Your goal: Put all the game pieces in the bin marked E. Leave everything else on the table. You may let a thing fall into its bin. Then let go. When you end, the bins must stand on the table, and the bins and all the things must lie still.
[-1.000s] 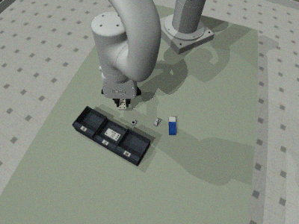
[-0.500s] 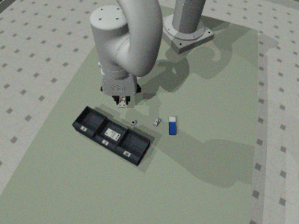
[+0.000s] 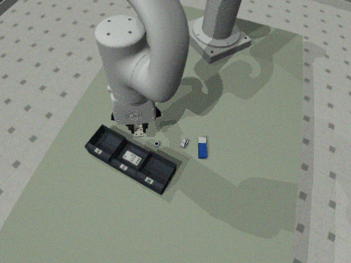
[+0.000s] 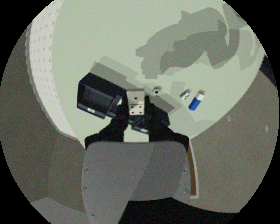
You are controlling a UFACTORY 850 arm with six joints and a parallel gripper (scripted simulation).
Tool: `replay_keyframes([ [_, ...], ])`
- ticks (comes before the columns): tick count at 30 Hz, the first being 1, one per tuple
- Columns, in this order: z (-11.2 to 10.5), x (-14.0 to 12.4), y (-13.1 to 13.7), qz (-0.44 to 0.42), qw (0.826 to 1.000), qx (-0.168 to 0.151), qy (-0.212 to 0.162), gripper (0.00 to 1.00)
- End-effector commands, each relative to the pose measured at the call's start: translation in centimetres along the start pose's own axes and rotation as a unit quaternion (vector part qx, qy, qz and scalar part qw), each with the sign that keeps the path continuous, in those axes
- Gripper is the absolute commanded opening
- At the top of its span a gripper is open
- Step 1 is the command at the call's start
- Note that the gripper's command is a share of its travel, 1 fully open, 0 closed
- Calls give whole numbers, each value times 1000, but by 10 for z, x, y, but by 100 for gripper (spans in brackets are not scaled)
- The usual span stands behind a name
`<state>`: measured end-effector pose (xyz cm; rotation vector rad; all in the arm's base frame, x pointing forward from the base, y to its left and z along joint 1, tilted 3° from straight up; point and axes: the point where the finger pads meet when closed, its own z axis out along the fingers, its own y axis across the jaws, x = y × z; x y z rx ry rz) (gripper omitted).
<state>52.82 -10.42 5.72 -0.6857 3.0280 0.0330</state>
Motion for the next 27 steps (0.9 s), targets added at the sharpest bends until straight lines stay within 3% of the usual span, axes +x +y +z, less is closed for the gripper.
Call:
replay_keyframes([
  [1,0,-19,-9,-78,997,-3,-2,0],
  [6,0,-47,-21,-189,982,-1,-1,0],
  [8,0,-47,-21,-189,982,-1,-1,0],
  [14,0,-62,-27,-319,948,1,0,0],
  [21,0,-62,-27,-454,891,-1,-2,0],
  [27,0,-62,-27,-459,889,-2,-3,0],
])
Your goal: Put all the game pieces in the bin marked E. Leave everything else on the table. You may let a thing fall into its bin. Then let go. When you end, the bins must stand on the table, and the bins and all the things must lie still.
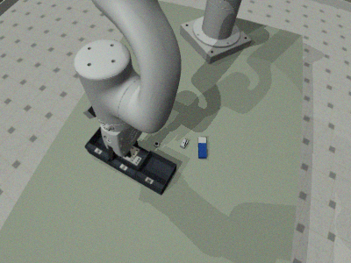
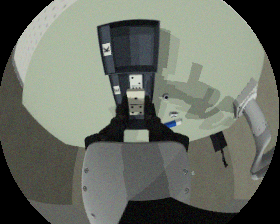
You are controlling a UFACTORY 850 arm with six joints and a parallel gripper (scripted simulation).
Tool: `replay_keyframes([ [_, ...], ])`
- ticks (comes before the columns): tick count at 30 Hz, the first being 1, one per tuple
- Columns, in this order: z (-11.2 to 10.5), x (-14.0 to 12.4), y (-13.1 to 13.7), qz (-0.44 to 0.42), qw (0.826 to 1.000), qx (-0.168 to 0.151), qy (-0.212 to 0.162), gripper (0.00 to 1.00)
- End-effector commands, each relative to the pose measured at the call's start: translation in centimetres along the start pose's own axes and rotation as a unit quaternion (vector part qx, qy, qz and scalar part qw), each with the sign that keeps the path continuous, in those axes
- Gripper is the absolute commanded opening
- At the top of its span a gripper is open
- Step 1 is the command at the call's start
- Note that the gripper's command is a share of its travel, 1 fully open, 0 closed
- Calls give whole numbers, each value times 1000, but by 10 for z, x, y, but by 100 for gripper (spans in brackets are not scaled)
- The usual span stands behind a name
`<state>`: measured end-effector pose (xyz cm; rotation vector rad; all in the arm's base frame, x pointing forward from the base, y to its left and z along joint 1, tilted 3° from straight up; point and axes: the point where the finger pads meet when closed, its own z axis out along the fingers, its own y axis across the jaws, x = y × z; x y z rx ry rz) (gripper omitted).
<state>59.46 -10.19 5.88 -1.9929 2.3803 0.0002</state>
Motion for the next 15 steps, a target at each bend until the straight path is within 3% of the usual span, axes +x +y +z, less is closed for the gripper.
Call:
replay_keyframes([
  [1,-1,0,-1,-2,1000,1,-6,0],
  [15,5,0,-1,-2,1000,1,-6,0],
])
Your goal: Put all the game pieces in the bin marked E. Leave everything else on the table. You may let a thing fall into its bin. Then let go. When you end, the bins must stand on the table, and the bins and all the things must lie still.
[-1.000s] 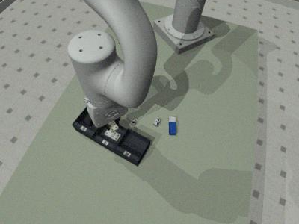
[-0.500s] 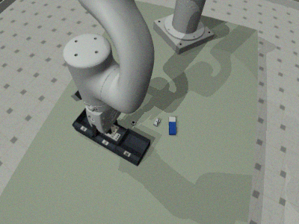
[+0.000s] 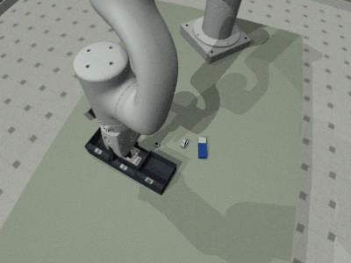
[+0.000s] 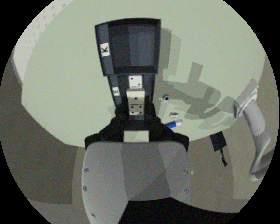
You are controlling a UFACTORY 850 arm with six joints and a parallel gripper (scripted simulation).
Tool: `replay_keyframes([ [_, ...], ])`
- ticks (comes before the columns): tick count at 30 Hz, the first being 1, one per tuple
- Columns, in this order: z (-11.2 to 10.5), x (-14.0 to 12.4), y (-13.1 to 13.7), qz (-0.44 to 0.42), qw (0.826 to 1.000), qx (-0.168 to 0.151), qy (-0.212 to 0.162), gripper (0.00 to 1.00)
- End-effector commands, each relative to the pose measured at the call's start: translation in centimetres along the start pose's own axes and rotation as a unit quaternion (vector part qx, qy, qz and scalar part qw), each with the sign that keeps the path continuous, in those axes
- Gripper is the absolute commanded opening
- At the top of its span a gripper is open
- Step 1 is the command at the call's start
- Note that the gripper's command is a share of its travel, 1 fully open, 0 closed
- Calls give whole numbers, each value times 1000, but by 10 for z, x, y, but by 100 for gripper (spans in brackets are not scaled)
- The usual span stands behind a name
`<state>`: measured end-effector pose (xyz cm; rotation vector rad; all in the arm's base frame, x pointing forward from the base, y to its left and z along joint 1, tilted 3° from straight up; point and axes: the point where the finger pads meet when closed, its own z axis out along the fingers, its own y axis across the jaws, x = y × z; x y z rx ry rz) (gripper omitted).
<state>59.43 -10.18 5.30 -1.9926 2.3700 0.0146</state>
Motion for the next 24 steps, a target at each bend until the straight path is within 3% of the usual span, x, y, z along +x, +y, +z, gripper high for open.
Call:
replay_keyframes([
  [1,1,0,-1,0,1000,2,0,0],
  [24,38,0,-2,0,1000,2,0,0],
])
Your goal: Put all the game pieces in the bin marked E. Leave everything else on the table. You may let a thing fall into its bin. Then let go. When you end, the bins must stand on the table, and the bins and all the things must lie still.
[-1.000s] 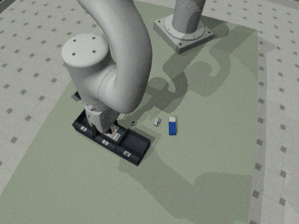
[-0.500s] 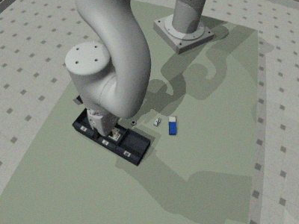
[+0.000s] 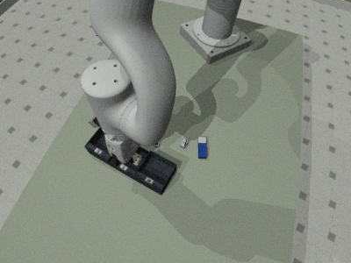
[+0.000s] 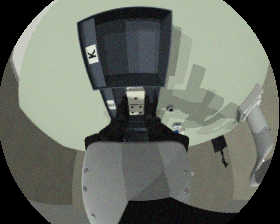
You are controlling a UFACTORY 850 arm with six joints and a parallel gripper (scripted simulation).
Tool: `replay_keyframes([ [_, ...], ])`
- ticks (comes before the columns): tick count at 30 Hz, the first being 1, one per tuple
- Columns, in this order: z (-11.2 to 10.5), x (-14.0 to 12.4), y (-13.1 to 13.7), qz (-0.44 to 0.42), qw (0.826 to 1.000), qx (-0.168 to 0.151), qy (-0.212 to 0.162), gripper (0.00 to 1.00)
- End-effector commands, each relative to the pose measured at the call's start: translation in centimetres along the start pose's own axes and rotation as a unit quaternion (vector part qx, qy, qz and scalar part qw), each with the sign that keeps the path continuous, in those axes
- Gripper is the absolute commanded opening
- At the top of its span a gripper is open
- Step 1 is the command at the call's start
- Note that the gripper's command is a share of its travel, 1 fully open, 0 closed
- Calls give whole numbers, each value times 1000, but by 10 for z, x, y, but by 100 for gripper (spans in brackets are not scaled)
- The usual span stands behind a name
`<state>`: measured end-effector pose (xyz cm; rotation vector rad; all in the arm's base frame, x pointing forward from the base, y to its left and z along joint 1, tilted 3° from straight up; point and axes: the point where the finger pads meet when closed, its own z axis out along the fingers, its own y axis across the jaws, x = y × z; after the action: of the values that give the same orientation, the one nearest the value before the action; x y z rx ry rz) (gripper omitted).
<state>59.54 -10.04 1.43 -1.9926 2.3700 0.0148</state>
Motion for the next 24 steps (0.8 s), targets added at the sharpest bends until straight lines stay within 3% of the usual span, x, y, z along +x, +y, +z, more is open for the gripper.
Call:
replay_keyframes([
  [1,-1,0,-2,0,1000,2,0,0],
  [10,-1,0,-2,0,1000,2,0,0],
  [11,-1,0,-2,0,1000,2,0,31],
  [24,-1,0,-2,0,1000,2,0,31],
])
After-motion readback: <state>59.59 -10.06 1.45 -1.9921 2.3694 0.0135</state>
